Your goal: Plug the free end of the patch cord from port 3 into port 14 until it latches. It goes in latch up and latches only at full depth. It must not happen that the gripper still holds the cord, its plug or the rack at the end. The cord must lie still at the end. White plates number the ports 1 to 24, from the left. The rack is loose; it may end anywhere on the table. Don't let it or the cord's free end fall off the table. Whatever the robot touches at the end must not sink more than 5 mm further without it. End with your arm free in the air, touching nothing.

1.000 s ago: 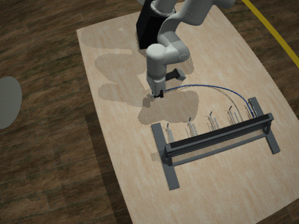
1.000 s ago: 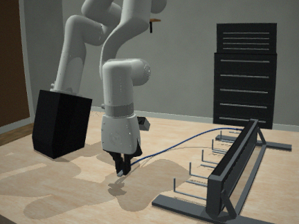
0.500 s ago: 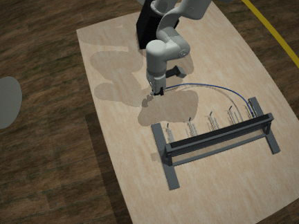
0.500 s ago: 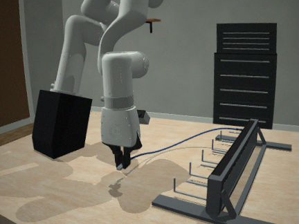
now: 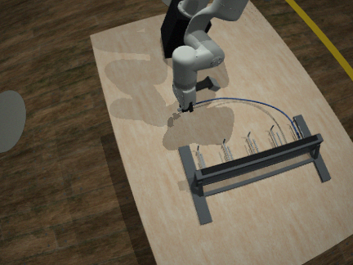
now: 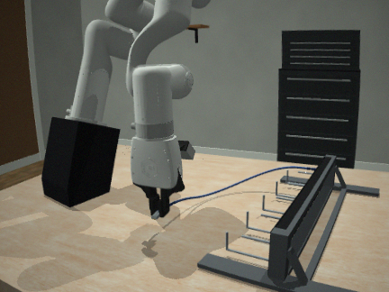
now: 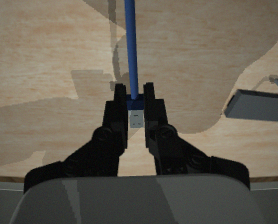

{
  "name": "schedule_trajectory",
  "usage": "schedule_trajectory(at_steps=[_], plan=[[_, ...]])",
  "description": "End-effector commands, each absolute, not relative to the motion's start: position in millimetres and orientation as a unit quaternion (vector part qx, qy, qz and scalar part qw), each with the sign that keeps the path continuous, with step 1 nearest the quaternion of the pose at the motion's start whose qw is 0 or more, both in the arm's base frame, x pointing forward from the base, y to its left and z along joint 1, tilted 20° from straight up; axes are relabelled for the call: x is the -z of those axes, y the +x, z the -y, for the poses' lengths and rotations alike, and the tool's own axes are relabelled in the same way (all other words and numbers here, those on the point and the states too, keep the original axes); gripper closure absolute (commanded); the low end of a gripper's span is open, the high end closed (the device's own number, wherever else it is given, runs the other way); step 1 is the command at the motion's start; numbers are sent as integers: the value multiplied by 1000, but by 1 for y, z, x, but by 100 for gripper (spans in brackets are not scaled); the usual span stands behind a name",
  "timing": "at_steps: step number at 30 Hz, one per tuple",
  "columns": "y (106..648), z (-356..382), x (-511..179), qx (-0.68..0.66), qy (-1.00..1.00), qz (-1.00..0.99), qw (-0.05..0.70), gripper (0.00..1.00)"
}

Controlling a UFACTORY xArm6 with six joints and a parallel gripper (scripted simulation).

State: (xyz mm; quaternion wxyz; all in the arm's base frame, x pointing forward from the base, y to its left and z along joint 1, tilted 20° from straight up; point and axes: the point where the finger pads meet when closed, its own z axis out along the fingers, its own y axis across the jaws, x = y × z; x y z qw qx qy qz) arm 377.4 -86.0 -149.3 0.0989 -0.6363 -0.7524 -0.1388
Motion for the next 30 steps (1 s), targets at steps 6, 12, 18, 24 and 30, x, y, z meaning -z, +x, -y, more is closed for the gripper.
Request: schedule_trajectory(at_steps=[6, 12, 18, 24, 30], plan=[[379, 87, 148, 139, -636, 752, 97, 100], [380, 87, 148, 140, -635, 754, 96, 100], [383, 84, 146, 141, -627, 761, 95, 100], [393, 74, 139, 145, -591, 788, 89, 100], [412, 54, 125, 152, -521, 836, 76, 100]])
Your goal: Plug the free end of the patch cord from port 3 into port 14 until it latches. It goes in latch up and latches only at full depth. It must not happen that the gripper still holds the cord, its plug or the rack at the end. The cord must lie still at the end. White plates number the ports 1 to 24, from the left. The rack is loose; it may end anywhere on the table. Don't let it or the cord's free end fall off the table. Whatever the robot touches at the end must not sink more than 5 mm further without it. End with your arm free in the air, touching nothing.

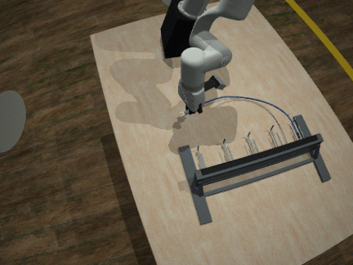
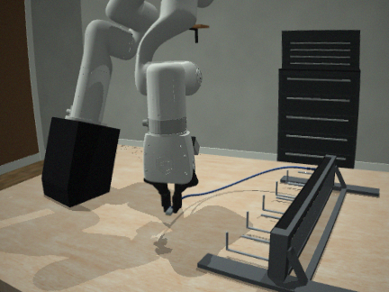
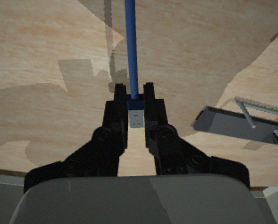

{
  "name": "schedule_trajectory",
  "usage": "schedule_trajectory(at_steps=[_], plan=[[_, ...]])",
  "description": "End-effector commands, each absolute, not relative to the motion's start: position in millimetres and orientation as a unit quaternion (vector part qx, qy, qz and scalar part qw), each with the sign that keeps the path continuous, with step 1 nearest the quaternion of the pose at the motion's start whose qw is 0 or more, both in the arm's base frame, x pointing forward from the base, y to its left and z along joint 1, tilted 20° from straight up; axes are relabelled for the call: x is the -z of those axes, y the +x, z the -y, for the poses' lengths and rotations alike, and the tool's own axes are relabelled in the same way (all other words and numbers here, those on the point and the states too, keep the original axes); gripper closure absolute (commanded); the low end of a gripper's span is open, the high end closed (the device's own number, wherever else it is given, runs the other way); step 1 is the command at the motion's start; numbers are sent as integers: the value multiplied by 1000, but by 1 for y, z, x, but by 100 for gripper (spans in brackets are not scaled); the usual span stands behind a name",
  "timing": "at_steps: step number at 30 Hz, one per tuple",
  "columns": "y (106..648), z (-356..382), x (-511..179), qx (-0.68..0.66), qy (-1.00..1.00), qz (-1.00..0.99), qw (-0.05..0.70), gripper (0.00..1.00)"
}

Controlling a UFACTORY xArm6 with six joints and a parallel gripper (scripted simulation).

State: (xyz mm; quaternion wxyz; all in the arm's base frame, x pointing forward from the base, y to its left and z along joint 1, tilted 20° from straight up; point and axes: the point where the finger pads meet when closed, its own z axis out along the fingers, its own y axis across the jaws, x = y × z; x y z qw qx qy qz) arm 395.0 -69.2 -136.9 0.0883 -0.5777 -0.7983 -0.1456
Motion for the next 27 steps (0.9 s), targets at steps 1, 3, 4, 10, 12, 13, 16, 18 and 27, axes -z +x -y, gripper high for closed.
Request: schedule_trajectory(at_steps=[1, 3, 4, 10, 12, 13, 16, 18, 27], plan=[[412, 54, 125, 152, -521, 836, 76, 100], [416, 50, 122, 154, -506, 845, 74, 100], [421, 46, 119, 155, -490, 855, 71, 100], [440, 27, 106, 161, -414, 894, 58, 100], [447, 20, 101, 162, -389, 905, 53, 100], [450, 17, 99, 163, -377, 910, 51, 100], [459, 8, 93, 165, -339, 925, 45, 100], [462, 5, 91, 165, -327, 930, 43, 100], [491, -23, 71, 169, -208, 963, 22, 100]])
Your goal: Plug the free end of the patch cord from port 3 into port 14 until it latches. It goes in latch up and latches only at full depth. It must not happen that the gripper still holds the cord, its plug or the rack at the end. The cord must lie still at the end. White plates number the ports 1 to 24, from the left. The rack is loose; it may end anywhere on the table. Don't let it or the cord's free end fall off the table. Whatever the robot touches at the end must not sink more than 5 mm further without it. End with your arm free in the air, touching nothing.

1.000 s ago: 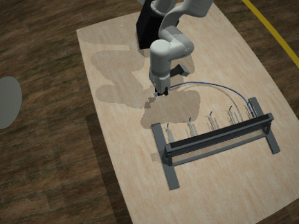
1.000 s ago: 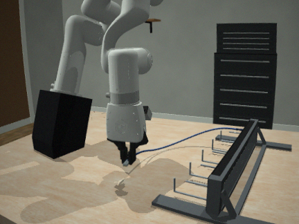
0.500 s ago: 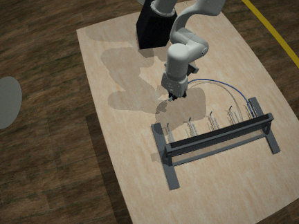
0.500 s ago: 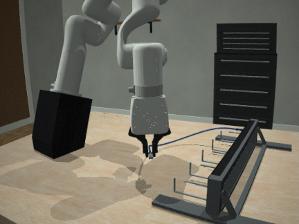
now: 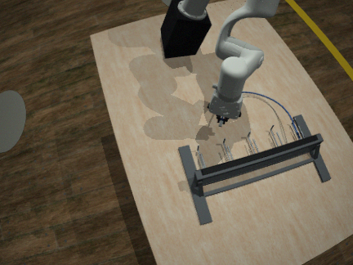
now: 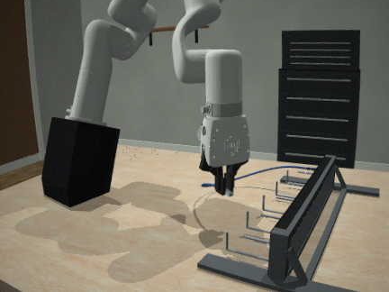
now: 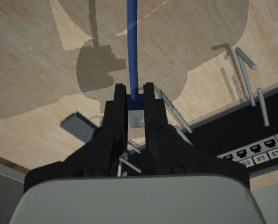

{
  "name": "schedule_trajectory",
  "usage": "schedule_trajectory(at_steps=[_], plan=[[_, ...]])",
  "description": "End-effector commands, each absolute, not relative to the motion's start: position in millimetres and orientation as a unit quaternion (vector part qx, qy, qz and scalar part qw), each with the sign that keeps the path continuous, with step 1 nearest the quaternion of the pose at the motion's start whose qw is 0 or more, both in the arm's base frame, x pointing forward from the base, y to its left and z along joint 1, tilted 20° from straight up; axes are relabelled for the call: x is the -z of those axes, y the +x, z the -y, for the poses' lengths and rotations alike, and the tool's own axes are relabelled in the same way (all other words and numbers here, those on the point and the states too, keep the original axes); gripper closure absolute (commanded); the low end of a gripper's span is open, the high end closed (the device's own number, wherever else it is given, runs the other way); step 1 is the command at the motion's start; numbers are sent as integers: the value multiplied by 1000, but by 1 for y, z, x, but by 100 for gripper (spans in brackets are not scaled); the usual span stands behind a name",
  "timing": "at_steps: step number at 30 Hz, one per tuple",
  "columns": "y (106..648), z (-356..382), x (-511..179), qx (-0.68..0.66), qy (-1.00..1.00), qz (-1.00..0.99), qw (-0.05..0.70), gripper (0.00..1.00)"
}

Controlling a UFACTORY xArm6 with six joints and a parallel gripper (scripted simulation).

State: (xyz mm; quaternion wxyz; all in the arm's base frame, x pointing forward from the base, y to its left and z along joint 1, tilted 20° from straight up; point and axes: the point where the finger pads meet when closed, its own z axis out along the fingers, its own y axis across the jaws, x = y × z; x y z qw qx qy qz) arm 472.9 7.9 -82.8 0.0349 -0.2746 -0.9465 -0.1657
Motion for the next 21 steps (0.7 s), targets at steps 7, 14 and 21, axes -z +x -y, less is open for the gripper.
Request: schedule_trajectory(at_steps=[7, 14, 21], plan=[[513, -44, 56, 171, -115, 979, 7, 100], [527, -58, 47, 171, -54, 984, -3, 100], [537, -68, 39, 170, -9, 985, -11, 100]])
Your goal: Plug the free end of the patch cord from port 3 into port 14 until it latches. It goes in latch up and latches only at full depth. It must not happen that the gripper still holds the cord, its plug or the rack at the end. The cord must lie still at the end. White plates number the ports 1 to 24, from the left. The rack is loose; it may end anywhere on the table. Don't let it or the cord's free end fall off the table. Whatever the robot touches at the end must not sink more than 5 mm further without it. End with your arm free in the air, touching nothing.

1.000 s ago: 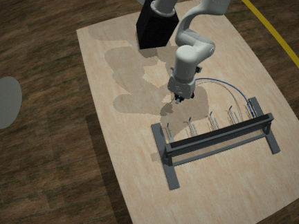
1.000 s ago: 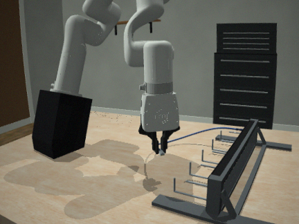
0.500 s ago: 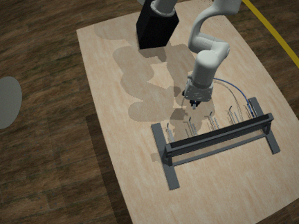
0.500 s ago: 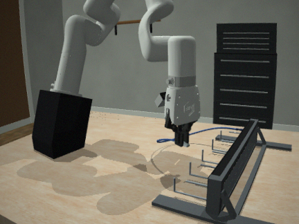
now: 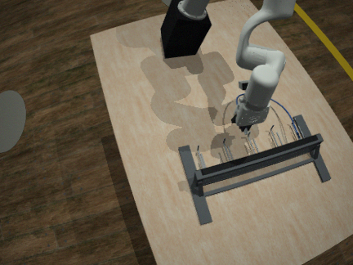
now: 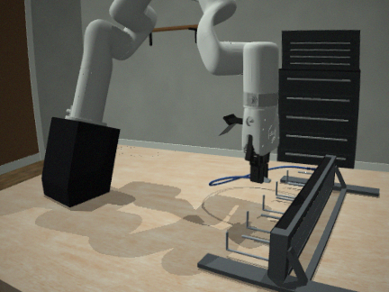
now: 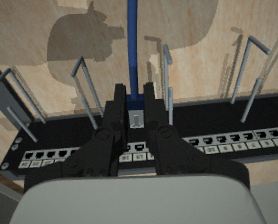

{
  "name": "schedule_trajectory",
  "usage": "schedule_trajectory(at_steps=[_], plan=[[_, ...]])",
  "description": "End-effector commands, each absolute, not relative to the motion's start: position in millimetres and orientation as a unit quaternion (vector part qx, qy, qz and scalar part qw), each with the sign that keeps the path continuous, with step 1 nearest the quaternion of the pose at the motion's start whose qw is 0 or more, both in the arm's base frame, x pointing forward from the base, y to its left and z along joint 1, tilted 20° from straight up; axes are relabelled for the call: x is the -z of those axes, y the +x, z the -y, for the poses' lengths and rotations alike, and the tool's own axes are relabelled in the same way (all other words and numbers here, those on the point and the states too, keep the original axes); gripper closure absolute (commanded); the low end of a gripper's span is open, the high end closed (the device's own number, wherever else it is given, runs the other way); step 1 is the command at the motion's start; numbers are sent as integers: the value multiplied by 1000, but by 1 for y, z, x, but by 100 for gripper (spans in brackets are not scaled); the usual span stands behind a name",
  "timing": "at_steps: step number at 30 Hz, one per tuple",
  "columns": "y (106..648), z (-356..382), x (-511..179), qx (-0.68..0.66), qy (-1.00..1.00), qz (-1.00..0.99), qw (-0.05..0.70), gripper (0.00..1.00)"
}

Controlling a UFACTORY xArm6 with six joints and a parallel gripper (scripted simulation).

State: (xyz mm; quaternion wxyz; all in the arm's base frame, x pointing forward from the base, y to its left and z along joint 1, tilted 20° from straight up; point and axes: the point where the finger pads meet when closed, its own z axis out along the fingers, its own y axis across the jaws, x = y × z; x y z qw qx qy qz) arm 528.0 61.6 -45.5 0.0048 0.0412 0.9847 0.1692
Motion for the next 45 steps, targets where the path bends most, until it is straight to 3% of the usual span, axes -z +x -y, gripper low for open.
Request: schedule_trajectory(at_steps=[1, 45], plan=[[538, -69, 39, -170, 6, -985, 12, 100], [553, -74, 49, -169, -2, -986, 13, 100]])
